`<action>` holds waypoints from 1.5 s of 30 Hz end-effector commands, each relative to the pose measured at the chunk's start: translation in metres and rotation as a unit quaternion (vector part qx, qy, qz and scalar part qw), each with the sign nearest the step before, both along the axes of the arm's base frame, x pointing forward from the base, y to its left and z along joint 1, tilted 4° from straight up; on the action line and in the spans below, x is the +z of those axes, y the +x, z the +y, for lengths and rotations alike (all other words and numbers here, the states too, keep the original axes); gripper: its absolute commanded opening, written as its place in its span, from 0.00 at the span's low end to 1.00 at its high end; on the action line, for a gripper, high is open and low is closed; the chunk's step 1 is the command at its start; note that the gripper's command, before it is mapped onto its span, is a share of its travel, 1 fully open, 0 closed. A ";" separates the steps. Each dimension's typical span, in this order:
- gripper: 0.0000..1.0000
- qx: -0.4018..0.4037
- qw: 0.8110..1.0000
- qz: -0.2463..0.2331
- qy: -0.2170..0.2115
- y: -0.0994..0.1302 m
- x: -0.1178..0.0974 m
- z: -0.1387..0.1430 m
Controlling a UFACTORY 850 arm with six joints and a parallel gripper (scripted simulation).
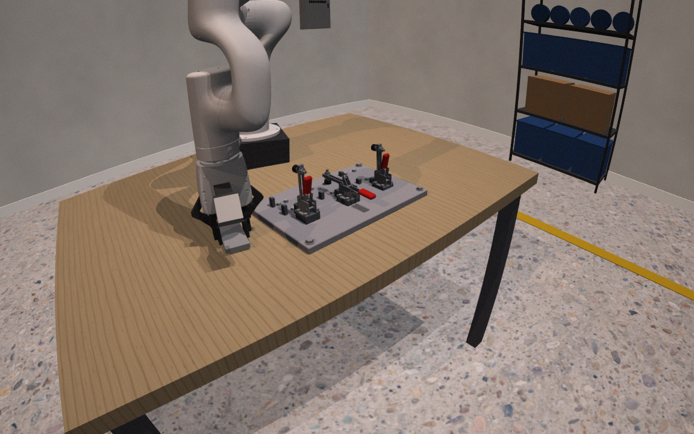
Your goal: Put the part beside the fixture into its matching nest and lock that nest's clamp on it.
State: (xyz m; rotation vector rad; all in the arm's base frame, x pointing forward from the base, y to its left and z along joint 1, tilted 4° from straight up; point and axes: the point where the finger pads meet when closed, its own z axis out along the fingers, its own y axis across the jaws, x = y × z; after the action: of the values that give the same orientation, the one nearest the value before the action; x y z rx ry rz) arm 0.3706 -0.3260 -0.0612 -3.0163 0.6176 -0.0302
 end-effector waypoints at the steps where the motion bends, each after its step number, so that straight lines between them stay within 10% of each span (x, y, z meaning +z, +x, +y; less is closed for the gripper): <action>1: 0.00 0.000 1.000 0.000 -0.001 0.001 0.007 -0.001; 26: 0.00 0.000 1.000 0.000 -0.001 -0.002 0.094 -0.006; 45: 0.00 0.000 1.000 0.000 -0.001 -0.003 0.115 -0.007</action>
State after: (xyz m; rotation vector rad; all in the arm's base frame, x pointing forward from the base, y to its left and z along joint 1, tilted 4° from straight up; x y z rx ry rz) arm 0.3670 -0.3325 0.0527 -3.0165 0.6177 -0.0289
